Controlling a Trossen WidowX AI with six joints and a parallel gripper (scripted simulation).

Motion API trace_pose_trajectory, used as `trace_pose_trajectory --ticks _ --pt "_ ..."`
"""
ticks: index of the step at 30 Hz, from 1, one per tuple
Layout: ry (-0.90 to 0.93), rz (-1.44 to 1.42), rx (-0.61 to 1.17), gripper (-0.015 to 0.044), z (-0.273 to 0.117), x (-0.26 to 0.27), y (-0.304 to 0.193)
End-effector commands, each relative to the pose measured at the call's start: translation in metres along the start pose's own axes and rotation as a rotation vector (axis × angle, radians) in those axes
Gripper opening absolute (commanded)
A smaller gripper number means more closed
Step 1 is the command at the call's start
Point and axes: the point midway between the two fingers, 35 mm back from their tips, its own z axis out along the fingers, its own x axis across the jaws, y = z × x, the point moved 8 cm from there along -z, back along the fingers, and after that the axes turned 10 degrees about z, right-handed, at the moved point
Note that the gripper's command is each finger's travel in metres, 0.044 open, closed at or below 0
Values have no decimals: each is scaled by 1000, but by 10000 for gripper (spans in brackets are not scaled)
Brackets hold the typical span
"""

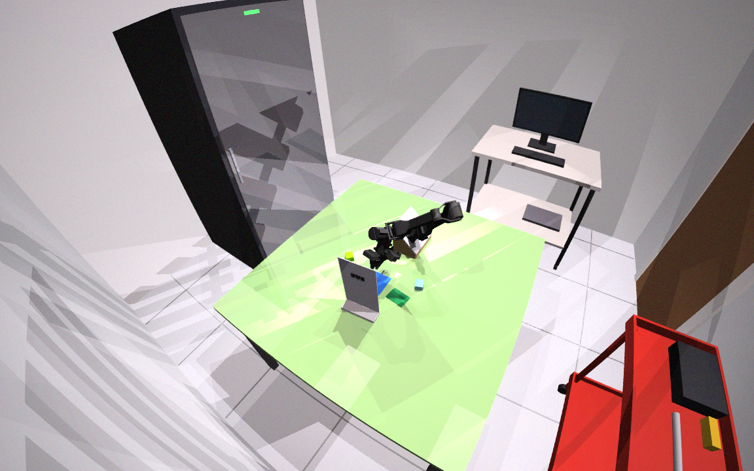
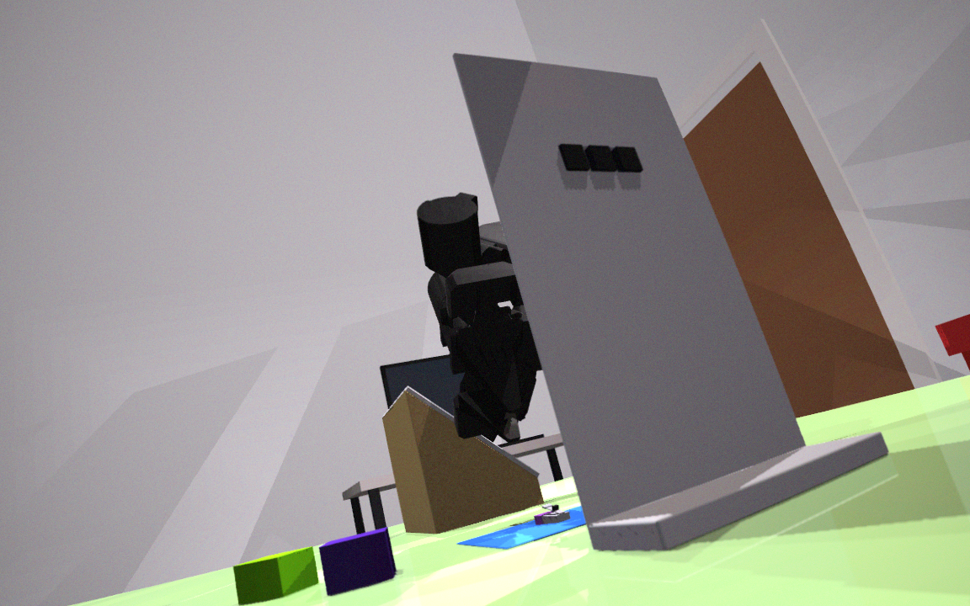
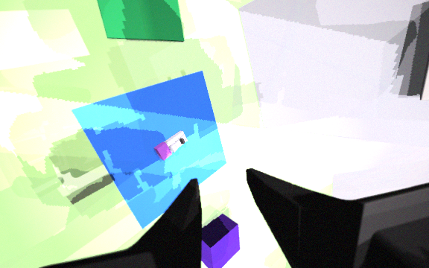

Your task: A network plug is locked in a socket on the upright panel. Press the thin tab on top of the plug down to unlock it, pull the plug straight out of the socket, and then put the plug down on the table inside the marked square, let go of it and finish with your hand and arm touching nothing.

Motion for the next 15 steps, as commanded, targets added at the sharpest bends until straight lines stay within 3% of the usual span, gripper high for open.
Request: trace_pose_trajectory --ticks 1,15 --pt "-6 -11 -5 156 -5 -5 2" --pt "-7 -11 -7 156 -21 -13 4"
